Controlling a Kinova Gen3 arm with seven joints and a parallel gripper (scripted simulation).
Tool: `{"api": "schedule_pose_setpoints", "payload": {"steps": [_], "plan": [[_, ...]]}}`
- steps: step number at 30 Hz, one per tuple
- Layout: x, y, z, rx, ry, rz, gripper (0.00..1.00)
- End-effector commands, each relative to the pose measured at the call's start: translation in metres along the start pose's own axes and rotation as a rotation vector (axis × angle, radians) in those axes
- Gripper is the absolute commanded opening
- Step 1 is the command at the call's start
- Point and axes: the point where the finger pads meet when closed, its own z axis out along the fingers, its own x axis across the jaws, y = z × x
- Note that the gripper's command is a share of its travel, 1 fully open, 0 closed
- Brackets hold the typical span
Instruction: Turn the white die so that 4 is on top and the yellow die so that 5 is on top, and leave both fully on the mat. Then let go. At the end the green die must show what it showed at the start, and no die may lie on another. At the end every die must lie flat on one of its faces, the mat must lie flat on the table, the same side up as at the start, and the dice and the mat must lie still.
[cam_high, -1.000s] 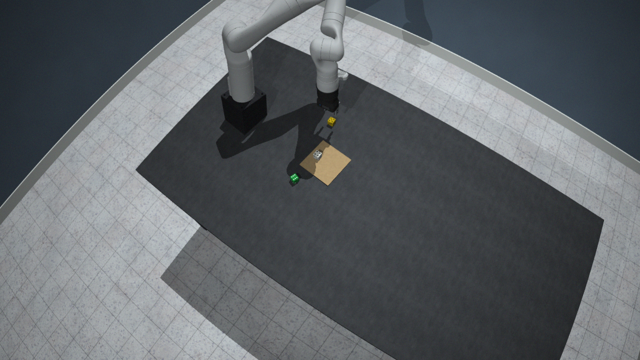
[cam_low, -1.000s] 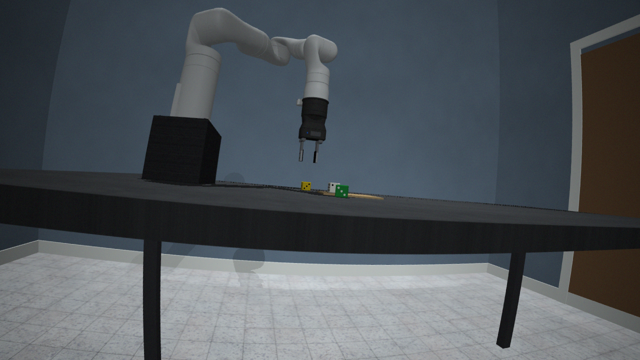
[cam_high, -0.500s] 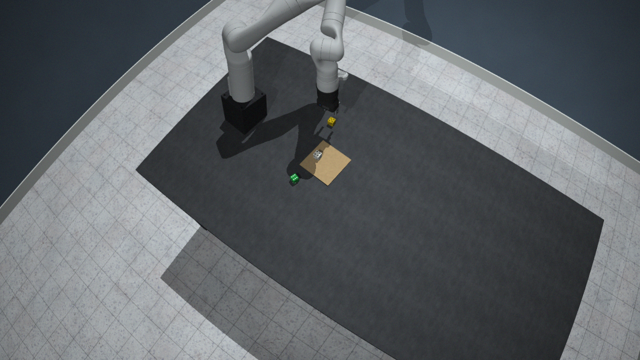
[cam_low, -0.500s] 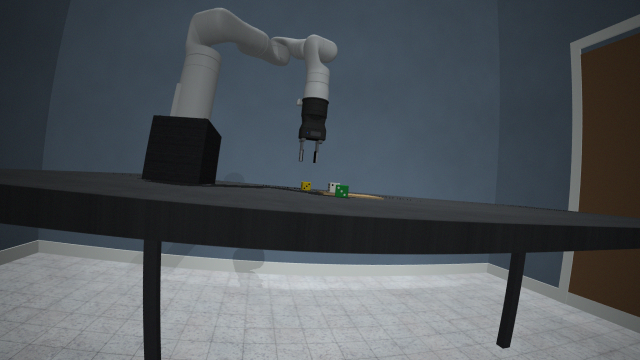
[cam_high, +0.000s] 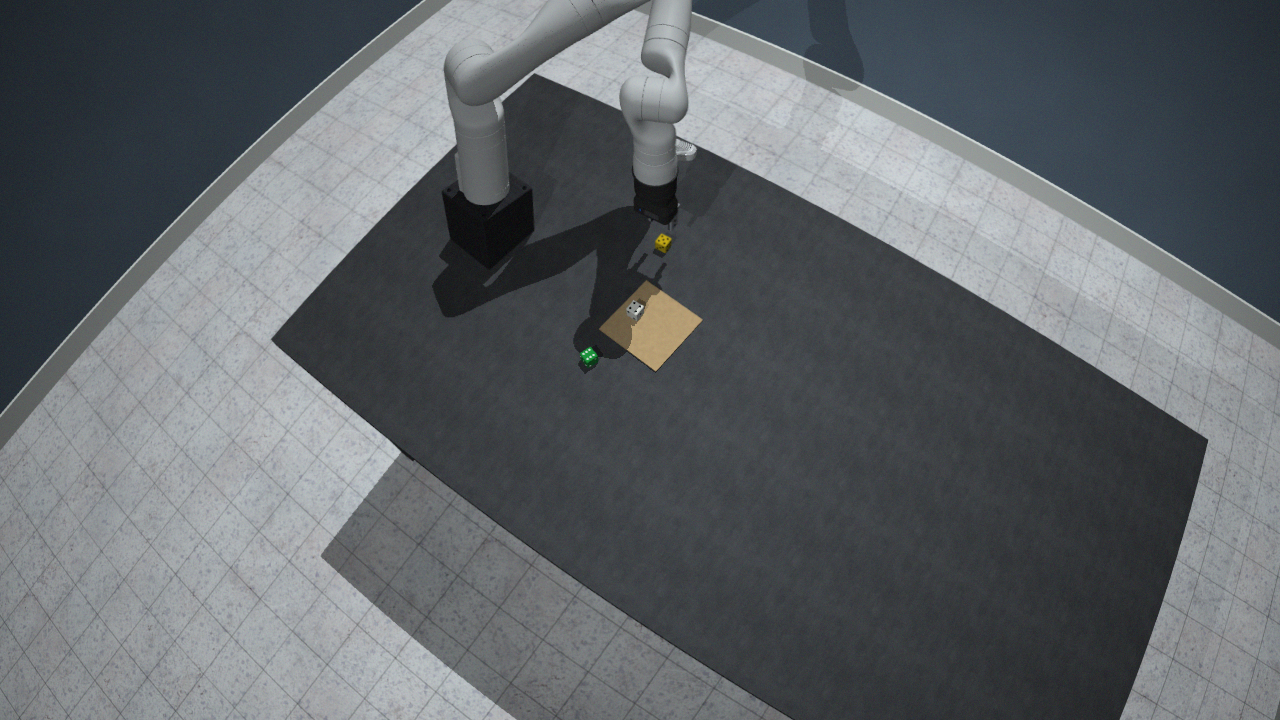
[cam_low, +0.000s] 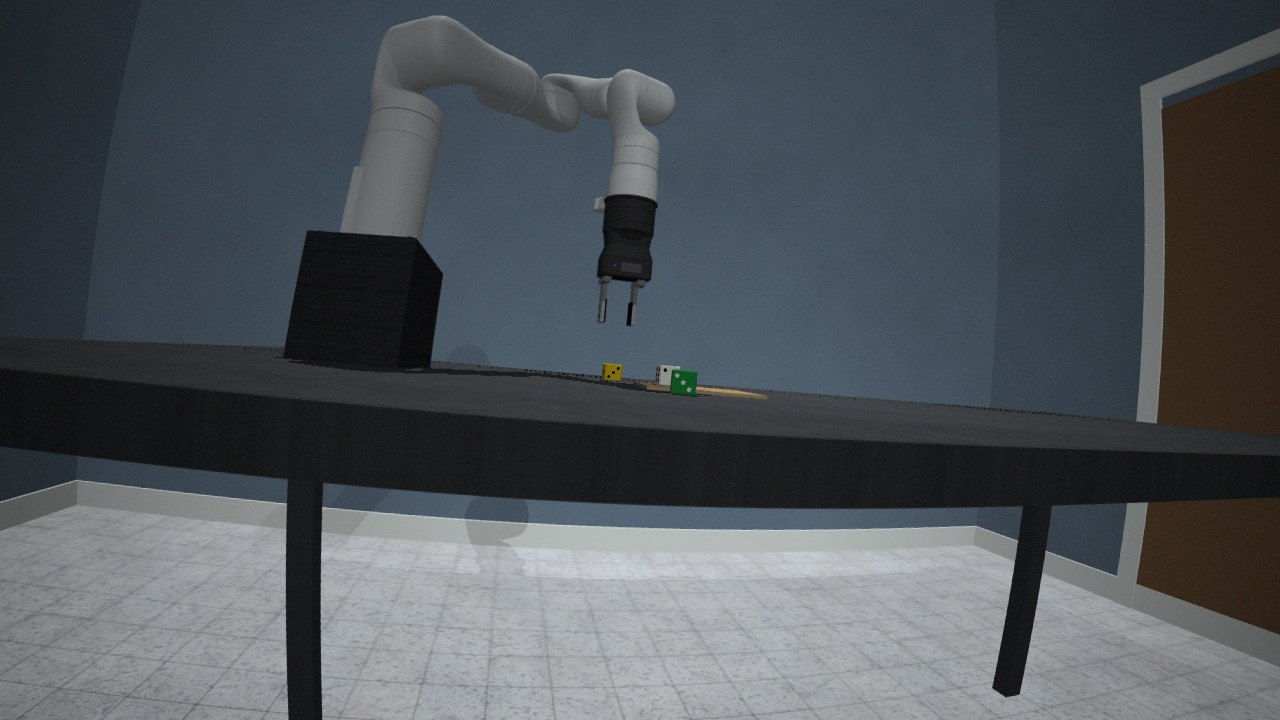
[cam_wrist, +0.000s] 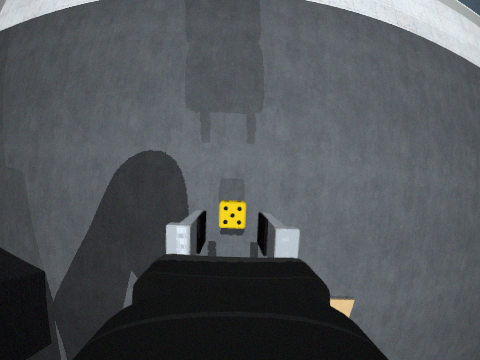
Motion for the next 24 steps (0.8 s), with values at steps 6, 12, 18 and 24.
{"api": "schedule_pose_setpoints", "payload": {"steps": [6, 12, 18, 24], "plan": [[0.0, 0.0, 0.001, 0.001, 0.001, 0.0, 0.79], [0.0, 0.0, 0.004, 0.0, 0.001, 0.0, 0.79], [0.0, 0.0, 0.01, 0.0, 0.001, 0.0, 0.79], [0.0, 0.0, 0.016, 0.0, 0.001, 0.0, 0.79]]}}
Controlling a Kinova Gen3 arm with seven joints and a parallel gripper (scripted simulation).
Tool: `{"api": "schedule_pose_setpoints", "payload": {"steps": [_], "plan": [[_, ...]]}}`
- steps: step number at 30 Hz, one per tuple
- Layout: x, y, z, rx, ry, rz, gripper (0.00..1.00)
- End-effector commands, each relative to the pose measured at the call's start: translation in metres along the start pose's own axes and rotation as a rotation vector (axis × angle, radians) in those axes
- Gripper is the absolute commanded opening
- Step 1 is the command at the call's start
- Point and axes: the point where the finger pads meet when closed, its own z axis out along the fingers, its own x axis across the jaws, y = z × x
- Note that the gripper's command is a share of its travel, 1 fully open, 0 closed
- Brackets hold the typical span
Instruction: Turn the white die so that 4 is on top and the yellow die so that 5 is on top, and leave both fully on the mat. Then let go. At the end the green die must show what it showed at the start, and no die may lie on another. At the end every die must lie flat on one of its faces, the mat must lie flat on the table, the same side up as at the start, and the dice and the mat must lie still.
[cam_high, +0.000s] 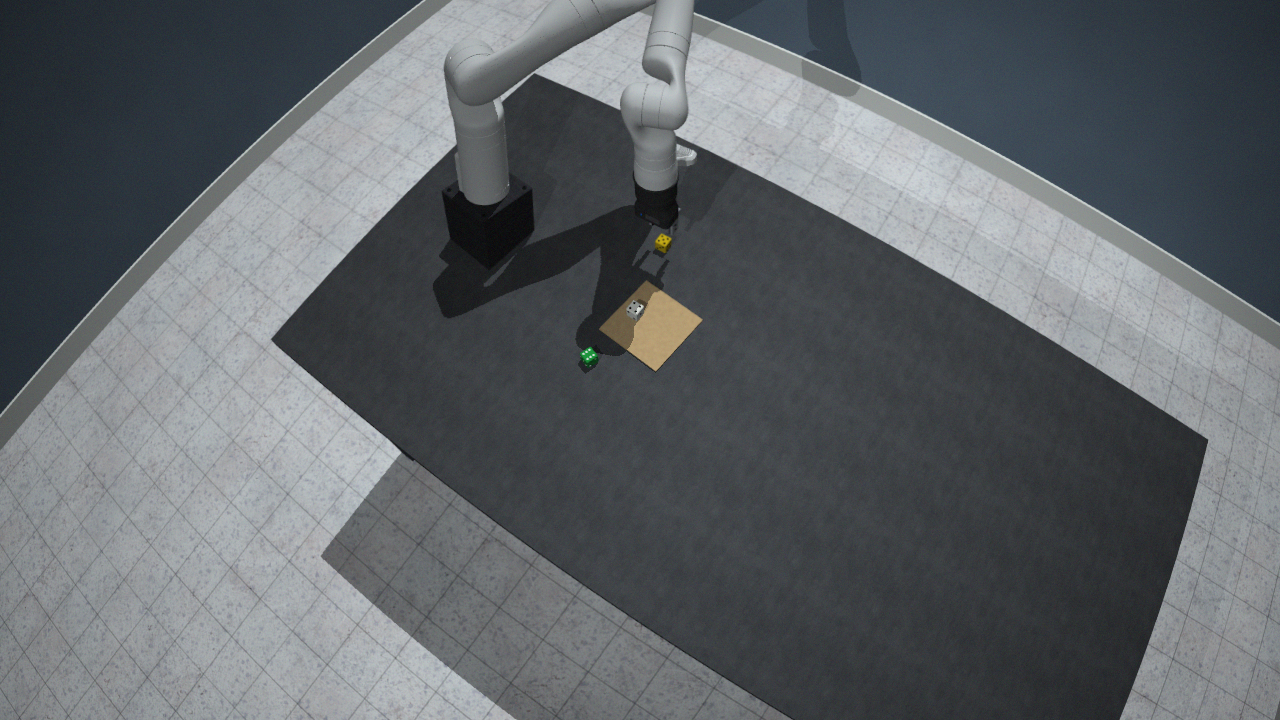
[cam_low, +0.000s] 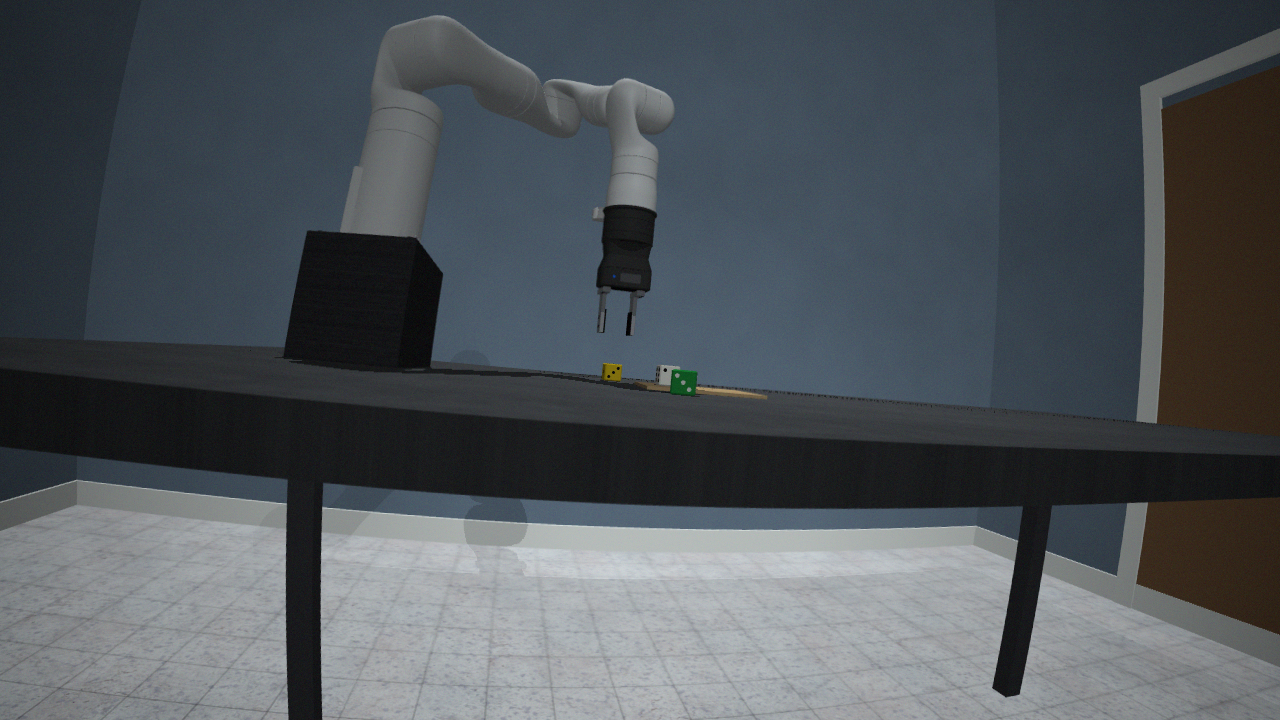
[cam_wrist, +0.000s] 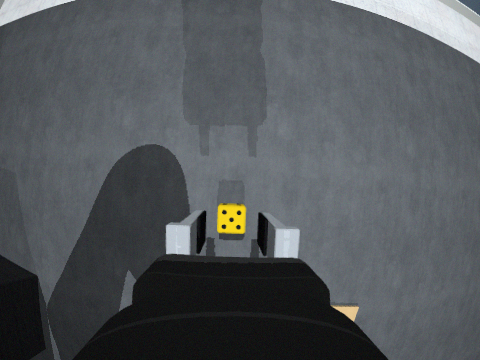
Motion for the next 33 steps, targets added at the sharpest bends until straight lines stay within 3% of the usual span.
{"api": "schedule_pose_setpoints", "payload": {"steps": [1, 15, 33], "plan": [[0.0, 0.002, 0.002, -0.003, -0.001, 0.001, 0.79], [0.0, 0.001, 0.024, -0.003, -0.001, 0.001, 0.79], [0.0, 0.001, 0.036, -0.003, -0.001, 0.001, 0.79]]}}
